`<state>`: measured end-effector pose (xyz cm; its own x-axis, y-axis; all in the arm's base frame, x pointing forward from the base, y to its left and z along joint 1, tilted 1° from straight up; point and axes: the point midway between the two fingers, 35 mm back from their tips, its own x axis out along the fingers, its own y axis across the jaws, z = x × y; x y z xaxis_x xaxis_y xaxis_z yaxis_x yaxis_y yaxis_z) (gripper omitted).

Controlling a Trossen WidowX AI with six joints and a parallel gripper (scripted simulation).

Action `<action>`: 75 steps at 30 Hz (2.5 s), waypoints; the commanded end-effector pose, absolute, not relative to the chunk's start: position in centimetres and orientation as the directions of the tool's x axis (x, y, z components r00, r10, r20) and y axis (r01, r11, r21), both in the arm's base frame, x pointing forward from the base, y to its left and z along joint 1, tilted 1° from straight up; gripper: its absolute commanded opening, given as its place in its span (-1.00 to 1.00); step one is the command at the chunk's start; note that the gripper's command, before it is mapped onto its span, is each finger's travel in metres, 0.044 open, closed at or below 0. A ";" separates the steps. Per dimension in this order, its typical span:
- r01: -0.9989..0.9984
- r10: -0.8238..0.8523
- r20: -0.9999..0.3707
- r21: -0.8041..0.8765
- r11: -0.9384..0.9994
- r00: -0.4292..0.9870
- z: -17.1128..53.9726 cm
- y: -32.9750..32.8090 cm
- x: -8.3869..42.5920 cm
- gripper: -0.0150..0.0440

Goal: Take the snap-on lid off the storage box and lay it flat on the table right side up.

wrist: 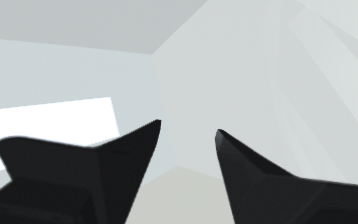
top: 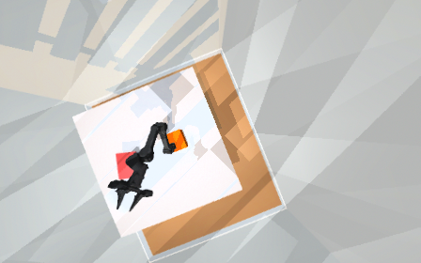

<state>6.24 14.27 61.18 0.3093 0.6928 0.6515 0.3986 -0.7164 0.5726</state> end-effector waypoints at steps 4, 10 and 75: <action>0.325 0.725 0.410 0.695 -0.642 0.554 53.5 19.4 13.3 0.31; 0.303 0.685 0.248 0.758 -0.577 0.685 48.1 20.7 17.6 0.31; 0.605 -0.153 -0.625 0.780 -0.163 0.765 8.3 6.0 29.4 0.31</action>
